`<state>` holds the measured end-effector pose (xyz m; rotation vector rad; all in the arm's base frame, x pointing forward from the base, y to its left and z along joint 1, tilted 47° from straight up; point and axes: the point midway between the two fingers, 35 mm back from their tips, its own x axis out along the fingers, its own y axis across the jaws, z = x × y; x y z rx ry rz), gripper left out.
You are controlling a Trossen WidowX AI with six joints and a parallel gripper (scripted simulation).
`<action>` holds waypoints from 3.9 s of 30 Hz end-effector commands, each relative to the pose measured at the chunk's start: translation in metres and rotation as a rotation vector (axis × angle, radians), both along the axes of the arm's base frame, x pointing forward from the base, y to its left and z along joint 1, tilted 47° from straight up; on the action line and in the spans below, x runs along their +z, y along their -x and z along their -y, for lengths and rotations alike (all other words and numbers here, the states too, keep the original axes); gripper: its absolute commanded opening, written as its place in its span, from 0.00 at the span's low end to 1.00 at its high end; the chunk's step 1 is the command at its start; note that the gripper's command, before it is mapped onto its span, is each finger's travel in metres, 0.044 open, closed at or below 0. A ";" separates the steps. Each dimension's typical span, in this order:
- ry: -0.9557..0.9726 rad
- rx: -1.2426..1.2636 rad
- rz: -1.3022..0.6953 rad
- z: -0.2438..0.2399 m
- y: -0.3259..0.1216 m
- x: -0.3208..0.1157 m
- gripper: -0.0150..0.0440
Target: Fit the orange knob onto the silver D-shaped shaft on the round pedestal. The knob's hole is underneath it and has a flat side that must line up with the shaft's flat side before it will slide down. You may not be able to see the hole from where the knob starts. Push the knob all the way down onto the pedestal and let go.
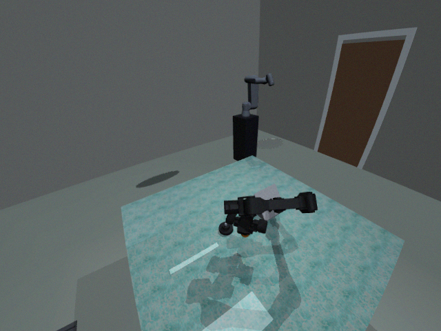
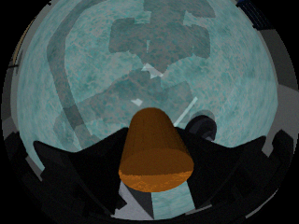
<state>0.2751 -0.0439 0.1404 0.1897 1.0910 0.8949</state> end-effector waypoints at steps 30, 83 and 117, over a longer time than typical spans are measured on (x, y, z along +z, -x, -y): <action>0.354 -0.217 0.111 0.034 0.023 0.057 0.25; 0.814 -0.482 0.261 0.055 0.041 0.101 0.25; 0.472 -0.288 0.151 0.033 0.031 0.067 0.25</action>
